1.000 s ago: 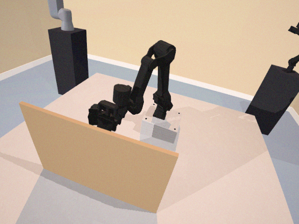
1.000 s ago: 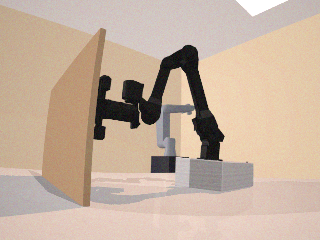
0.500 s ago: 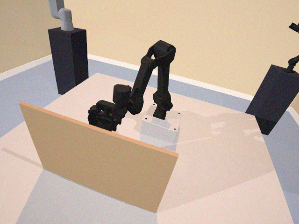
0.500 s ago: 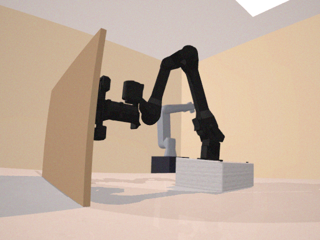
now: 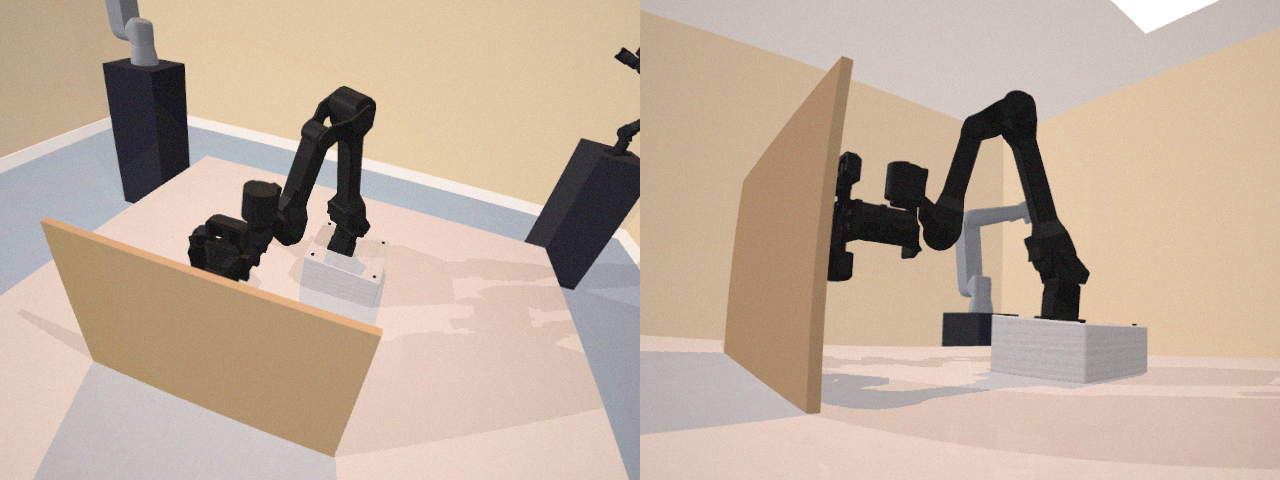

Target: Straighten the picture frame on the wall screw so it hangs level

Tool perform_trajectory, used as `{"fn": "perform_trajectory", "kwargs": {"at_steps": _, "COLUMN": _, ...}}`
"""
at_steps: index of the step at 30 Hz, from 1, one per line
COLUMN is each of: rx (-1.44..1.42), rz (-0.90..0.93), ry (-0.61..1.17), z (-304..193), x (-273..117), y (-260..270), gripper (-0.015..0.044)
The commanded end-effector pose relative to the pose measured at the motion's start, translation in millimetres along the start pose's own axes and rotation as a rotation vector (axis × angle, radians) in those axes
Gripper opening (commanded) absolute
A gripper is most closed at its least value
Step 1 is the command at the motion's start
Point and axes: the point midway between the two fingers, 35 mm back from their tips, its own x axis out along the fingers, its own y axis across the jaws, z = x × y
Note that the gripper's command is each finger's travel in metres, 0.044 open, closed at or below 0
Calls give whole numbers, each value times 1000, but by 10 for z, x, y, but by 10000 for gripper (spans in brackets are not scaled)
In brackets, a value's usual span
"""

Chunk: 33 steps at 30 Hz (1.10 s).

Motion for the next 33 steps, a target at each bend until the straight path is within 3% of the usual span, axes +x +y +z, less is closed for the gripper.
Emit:
{"fn": "perform_trajectory", "kwargs": {"at_steps": 1, "rx": -64, "rz": 0, "ry": 2, "z": 34, "x": -203, "y": 4, "gripper": 260}}
{"fn": "perform_trajectory", "kwargs": {"at_steps": 7, "rx": -308, "rz": -3, "ry": 7, "z": 10, "x": -968, "y": -27, "gripper": 260}}
{"fn": "perform_trajectory", "kwargs": {"at_steps": 15, "rx": -282, "rz": -9, "ry": -1, "z": 45, "x": -953, "y": -9, "gripper": 260}}
{"fn": "perform_trajectory", "kwargs": {"at_steps": 33, "rx": -315, "rz": -11, "ry": 8, "z": -174, "x": -1895, "y": 377, "gripper": 260}}
